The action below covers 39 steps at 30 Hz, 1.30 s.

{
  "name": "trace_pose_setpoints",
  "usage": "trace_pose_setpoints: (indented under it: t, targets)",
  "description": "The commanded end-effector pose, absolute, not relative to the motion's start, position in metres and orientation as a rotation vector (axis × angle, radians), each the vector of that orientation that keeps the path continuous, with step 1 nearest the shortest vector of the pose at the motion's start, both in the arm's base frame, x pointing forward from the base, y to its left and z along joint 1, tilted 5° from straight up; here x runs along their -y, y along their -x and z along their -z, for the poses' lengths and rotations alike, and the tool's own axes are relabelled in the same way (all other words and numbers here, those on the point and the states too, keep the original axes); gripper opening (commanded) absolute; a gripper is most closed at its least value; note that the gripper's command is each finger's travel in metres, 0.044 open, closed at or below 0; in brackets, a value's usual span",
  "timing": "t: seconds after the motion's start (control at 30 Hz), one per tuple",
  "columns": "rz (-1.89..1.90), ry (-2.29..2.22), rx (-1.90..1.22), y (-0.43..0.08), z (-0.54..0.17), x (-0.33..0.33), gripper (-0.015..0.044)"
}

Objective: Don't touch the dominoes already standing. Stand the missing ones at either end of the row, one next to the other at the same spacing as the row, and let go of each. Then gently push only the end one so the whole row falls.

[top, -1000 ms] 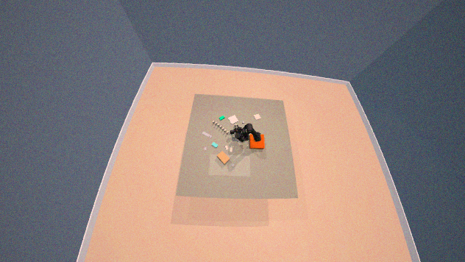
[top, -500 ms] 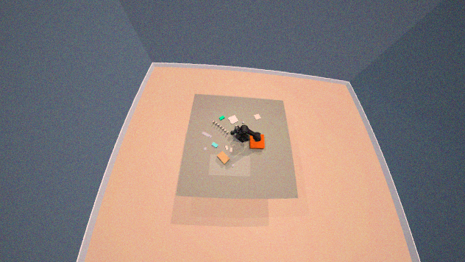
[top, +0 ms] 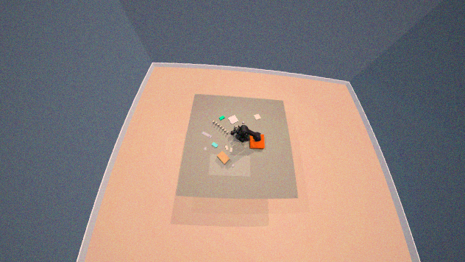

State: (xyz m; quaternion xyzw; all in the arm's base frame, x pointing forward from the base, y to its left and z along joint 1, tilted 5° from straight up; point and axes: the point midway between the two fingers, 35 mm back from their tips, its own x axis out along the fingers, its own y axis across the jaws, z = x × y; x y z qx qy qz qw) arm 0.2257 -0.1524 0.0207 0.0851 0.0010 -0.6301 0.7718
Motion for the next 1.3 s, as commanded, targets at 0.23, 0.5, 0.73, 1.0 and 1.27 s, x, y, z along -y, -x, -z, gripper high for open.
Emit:
trace_pose_setpoints:
  t: [0.23, 0.5, 0.73, 1.0, 1.27]
  targets:
    - [1.361, -0.191, 0.001, -0.227, -0.020, 0.152, 0.0440]
    - [1.364, -0.187, 0.000, -0.225, -0.057, 0.153, 0.0440]
    - [1.370, -0.237, 0.015, -0.238, -0.075, 0.164, 0.0440]
    - [1.290, -0.267, -0.296, -0.292, -0.070, 0.207, 0.0440]
    - [1.175, -0.434, -0.679, -0.295, -0.061, 0.228, 0.0440]
